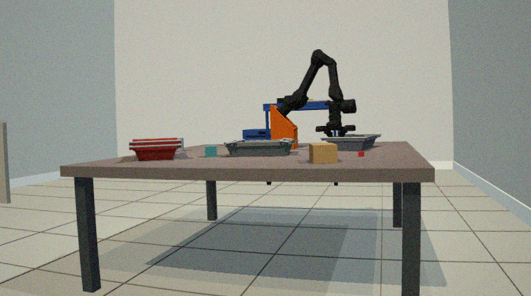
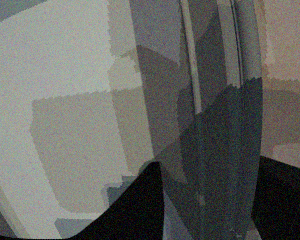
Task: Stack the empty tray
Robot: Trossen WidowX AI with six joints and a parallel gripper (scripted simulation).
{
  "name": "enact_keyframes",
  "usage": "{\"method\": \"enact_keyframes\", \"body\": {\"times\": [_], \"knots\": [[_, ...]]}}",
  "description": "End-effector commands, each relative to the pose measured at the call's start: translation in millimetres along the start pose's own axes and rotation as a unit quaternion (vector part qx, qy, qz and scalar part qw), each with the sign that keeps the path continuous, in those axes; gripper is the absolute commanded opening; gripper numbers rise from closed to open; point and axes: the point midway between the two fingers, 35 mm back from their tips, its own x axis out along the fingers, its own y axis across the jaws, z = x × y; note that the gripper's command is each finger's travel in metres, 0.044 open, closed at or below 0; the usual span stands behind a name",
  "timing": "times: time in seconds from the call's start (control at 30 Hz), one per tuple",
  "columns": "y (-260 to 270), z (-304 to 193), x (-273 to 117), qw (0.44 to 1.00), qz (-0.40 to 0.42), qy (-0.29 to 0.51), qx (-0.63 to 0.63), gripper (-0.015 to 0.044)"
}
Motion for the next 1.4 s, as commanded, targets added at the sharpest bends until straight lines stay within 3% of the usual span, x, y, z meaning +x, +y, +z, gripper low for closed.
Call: {"method": "enact_keyframes", "body": {"times": [0.0,0.7,1.37], "knots": [[-1.5,1.0,0.5,1.0,-0.003,-0.003,0.002,0.0141],[-0.4,2.0,-6.6,1.0,-0.004,-0.003,0.002,0.0001],[-0.5,0.6,-79.6,1.0,-0.004,-0.004,0.002,0.0]]}}
